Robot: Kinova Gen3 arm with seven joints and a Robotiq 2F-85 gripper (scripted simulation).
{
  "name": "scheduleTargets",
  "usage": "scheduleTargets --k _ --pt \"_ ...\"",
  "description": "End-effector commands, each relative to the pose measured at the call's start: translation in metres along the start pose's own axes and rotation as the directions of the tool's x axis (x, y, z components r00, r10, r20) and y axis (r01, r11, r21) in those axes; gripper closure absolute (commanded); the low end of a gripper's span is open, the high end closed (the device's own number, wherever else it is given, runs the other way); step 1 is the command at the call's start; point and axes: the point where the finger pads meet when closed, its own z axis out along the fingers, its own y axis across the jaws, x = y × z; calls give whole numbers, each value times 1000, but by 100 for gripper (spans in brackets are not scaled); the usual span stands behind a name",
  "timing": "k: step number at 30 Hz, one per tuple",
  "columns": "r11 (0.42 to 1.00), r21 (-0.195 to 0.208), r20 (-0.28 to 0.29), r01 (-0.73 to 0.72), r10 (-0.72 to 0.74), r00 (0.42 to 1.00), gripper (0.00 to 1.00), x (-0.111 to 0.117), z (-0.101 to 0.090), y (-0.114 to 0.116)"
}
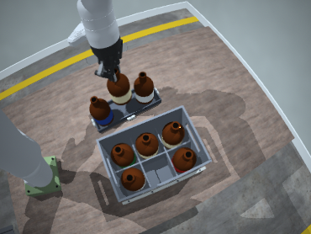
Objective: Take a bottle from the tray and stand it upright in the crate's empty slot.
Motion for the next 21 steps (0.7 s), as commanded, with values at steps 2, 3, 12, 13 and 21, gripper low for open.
scheduleTargets --k 2,3,12,13,21 --pt "1000 -2 0 0 0 1000 100 0 -1 0" --pt "1000 -2 0 0 0 1000 100 0 -2 0" --pt "1000 -2 0 0 0 1000 100 0 -6 0" --pt "1000 -2 0 0 0 1000 100 0 -6 0" --pt "1000 -2 0 0 0 1000 100 0 -15 0"
